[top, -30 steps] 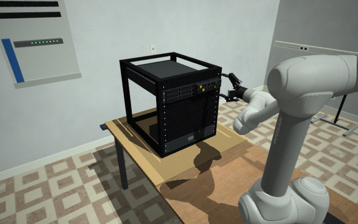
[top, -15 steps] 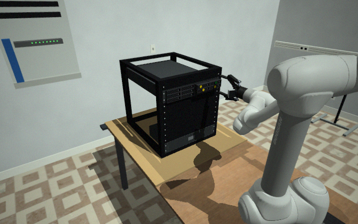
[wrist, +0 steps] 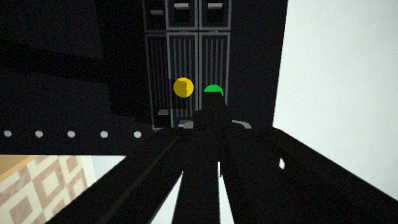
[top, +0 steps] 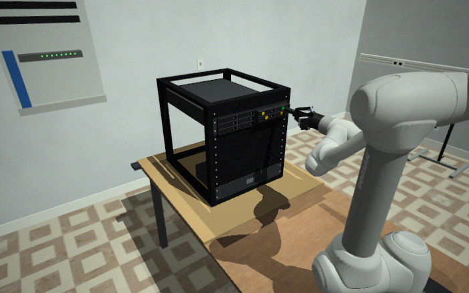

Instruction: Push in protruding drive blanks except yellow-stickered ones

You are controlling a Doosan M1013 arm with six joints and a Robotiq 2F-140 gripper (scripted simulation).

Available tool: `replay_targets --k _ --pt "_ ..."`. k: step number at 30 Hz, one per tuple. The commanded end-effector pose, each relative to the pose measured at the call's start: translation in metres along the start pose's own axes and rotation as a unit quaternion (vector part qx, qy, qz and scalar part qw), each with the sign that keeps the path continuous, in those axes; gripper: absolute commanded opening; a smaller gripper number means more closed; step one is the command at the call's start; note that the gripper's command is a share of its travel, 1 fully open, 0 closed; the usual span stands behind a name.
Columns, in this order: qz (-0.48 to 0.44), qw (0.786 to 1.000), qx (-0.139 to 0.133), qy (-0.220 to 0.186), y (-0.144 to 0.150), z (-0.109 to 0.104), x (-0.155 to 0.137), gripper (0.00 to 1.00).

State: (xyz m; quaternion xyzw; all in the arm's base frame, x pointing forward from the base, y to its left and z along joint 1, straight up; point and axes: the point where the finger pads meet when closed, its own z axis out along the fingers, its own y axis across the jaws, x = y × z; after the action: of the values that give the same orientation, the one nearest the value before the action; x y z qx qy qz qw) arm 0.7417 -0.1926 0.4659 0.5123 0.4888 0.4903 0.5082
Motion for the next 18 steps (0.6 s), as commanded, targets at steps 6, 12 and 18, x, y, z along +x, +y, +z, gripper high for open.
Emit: replay_targets --k 6,12,18 --pt "0.000 1.000 -0.001 0.000 0.0007 0.0000 -0.0001 0.10" --pt "0.000 1.000 -0.001 0.000 0.0007 0.0000 -0.0001 0.10" --pt "0.000 1.000 -0.001 0.000 0.0013 -0.0061 0.0016 0.10"
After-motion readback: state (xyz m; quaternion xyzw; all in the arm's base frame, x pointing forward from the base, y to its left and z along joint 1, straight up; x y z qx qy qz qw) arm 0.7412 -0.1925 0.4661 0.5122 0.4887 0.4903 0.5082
